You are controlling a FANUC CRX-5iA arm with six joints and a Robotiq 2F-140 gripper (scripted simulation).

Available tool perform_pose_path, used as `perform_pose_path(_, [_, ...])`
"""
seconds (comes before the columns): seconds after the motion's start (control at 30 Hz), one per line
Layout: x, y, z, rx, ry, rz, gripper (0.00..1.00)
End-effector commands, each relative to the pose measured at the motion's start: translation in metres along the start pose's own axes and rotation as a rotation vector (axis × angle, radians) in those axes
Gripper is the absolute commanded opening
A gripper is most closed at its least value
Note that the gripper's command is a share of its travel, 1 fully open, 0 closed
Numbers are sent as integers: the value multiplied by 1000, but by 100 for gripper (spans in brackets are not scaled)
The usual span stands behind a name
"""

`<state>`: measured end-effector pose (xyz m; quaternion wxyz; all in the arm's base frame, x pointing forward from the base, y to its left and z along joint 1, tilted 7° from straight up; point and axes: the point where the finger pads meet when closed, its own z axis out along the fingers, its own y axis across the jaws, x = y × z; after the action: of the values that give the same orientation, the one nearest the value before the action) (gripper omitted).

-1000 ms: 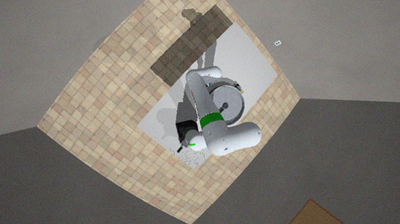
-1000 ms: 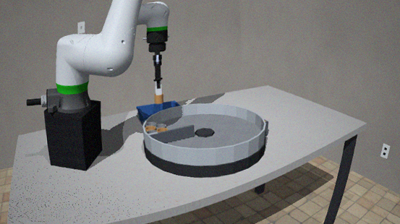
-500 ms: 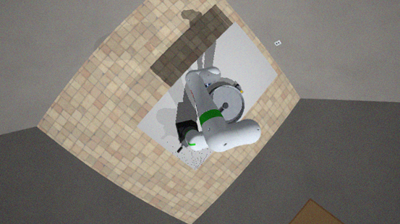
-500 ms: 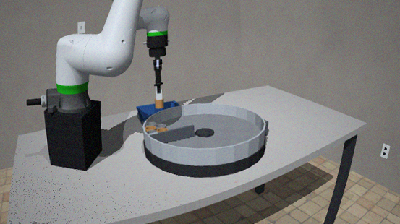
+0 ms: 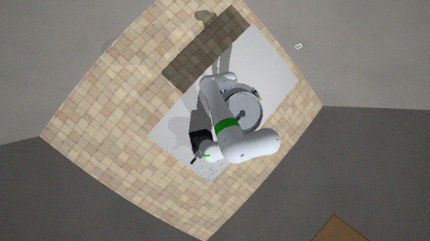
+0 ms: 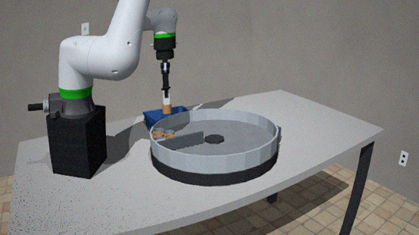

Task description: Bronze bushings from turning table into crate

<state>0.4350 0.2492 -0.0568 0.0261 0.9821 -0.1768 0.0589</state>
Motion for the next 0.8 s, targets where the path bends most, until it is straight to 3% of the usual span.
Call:
perform_pose_path(0.0, [0, 0, 0, 0, 0, 0, 0])
perform_pose_path(0.77, [0, 0, 7, 0, 0, 0, 0])
